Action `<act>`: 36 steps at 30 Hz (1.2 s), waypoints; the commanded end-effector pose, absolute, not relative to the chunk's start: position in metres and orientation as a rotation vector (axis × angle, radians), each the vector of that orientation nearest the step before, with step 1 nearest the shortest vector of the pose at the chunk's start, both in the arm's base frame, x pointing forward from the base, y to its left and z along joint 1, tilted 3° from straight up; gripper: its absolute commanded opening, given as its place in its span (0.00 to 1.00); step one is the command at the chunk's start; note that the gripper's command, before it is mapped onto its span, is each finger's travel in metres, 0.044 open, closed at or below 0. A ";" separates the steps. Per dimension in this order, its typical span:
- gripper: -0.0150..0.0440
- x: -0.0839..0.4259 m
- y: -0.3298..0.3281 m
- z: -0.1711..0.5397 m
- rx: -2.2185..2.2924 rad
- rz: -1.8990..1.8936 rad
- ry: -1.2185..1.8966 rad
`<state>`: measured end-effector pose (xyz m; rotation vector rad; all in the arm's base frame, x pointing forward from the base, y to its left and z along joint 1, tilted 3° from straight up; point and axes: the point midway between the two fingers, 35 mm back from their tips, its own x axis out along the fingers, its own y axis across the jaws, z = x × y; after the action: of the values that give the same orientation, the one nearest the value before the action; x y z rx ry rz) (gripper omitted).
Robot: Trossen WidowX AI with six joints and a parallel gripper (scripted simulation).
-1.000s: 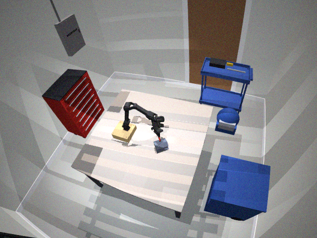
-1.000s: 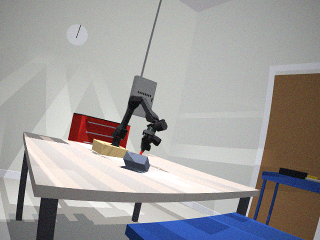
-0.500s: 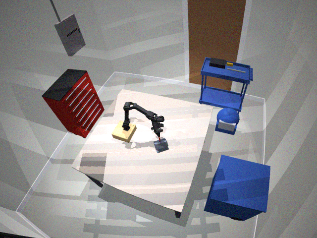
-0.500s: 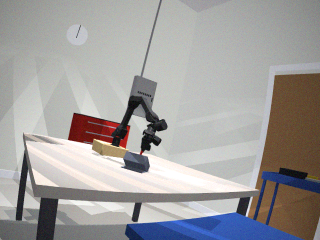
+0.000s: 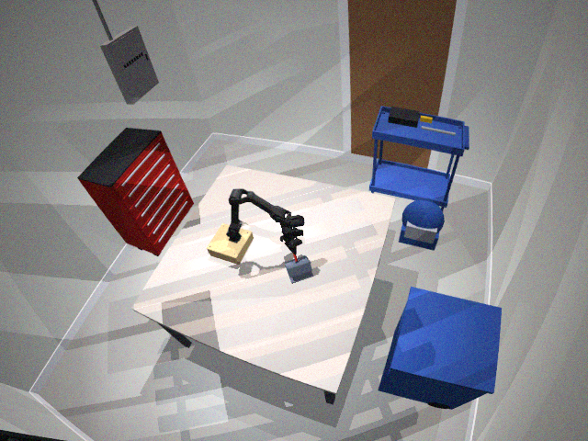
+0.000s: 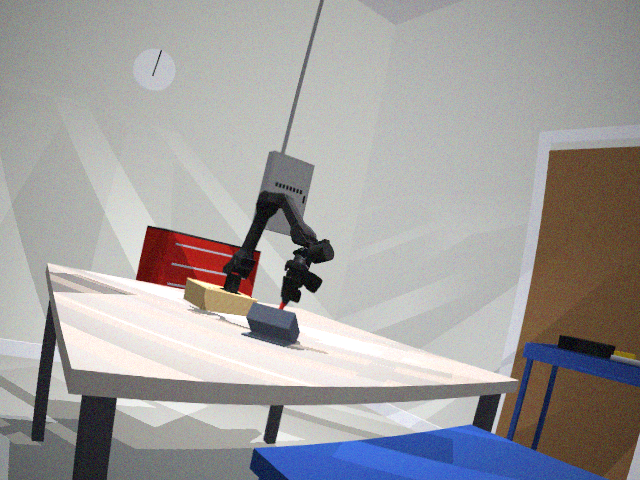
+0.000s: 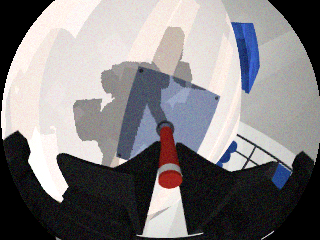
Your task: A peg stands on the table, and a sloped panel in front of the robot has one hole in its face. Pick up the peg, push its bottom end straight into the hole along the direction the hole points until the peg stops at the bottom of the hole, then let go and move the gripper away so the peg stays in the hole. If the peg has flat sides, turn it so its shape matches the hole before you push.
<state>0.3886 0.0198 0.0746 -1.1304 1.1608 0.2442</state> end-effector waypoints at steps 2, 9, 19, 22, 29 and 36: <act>0.25 0.388 0.018 0.071 -1.130 0.244 1.165; 0.25 0.390 0.017 0.068 -1.130 0.244 1.165; 0.25 0.392 0.016 0.064 -1.130 0.244 1.165; 0.25 0.393 0.016 0.063 -1.130 0.244 1.165; 0.25 0.395 0.014 0.061 -1.130 0.243 1.165; 0.25 0.397 0.013 0.058 -1.130 0.243 1.165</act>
<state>0.3960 0.0129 0.0612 -1.1282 1.1645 0.2342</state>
